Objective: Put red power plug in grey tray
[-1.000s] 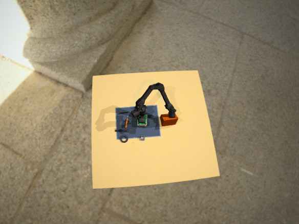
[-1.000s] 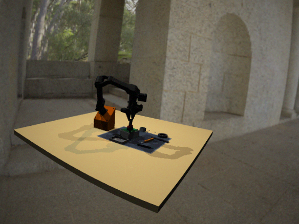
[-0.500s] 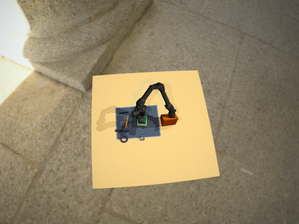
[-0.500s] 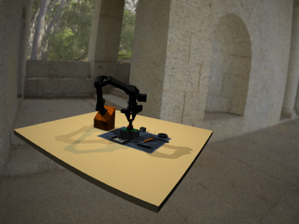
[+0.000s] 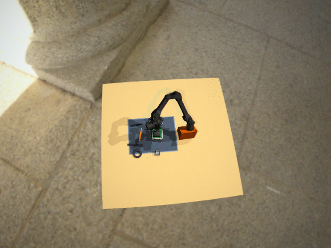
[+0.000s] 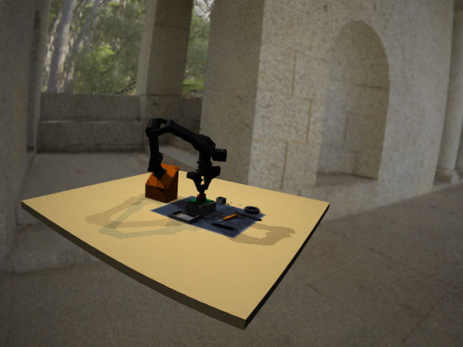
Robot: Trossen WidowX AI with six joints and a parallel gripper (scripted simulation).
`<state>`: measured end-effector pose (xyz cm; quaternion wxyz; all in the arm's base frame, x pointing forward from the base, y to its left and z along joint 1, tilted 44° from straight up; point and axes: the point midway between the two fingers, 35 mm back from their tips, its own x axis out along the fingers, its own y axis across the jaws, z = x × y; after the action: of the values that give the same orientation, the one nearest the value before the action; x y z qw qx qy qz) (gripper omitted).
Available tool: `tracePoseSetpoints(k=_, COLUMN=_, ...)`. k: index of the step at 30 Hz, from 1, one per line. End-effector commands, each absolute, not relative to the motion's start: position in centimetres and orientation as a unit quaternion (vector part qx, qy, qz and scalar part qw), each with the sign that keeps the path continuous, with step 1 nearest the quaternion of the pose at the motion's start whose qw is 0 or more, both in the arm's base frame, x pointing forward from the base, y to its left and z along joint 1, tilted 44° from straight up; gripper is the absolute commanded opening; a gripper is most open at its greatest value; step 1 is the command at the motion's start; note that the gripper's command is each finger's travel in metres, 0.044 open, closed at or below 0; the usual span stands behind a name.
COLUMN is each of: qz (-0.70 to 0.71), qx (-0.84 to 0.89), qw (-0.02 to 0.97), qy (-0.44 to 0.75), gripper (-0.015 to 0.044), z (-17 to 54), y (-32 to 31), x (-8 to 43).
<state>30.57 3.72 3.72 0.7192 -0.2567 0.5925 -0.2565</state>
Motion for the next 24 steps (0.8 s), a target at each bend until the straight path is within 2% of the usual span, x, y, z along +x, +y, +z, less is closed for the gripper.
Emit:
tracePoseSetpoints(k=1, qz=-0.256, qx=-0.261, qw=0.718, qy=0.593, gripper=0.0249, z=3.5, y=3.61, x=30.55)
tracePoseSetpoints(k=10, qz=-0.256, qx=-0.261, qw=0.718, qy=0.593, gripper=0.0013, z=3.5, y=3.61, x=30.55)
tracePoseSetpoints(k=11, qz=-0.256, qx=-0.261, qw=0.718, qy=0.593, gripper=0.0, z=3.5, y=3.61, x=30.55)
tracePoseSetpoints(k=24, qz=-0.256, qx=-0.261, qw=0.718, qy=0.593, gripper=0.0, z=4.0, y=4.09, x=30.43)
